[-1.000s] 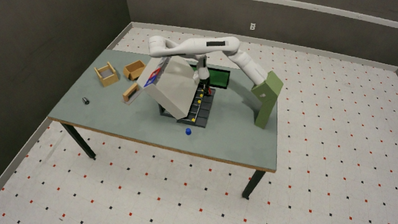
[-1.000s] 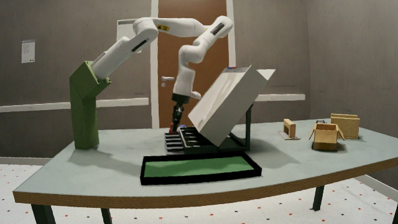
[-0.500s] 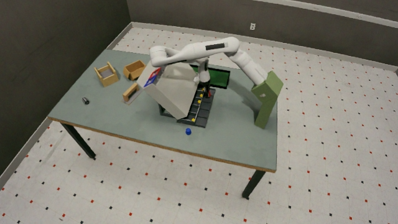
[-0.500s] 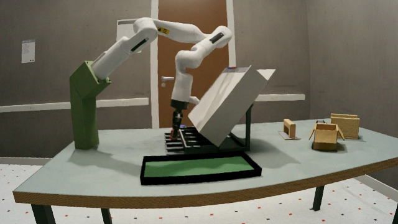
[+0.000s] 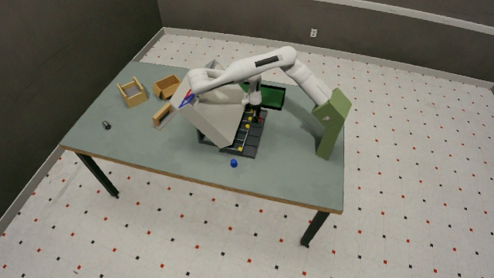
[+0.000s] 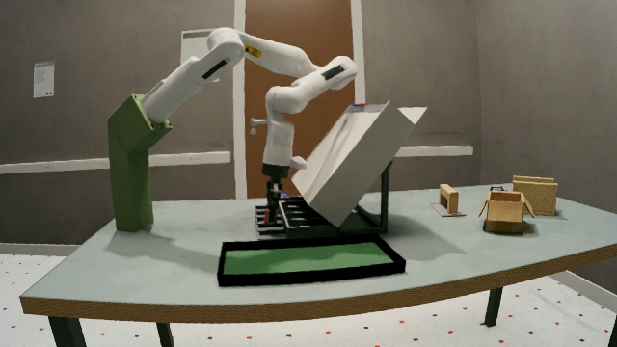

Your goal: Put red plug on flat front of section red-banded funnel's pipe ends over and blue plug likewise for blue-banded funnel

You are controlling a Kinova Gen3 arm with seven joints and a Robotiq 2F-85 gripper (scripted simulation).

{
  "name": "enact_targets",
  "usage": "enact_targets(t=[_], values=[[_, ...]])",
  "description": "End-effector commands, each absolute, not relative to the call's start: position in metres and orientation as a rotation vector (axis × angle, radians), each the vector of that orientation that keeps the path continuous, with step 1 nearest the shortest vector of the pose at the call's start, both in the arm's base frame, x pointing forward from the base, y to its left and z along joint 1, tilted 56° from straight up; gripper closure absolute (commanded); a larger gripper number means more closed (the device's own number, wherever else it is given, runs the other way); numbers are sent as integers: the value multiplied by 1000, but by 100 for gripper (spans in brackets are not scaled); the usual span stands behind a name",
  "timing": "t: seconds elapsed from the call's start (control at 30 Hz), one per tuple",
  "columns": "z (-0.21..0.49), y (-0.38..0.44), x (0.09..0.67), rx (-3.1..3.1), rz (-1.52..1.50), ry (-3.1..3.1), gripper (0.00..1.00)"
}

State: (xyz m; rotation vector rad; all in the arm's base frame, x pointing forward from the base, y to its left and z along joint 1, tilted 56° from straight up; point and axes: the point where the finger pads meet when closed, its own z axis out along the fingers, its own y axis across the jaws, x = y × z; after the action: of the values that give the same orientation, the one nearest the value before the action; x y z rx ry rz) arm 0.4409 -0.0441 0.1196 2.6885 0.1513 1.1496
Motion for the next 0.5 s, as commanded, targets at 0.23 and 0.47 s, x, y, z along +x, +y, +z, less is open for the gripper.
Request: enact_targets(t=[0.23, 0.47], values=[[109, -47, 454, 2598, 1344, 170, 100], [109, -47, 454, 2598, 1344, 170, 100]])
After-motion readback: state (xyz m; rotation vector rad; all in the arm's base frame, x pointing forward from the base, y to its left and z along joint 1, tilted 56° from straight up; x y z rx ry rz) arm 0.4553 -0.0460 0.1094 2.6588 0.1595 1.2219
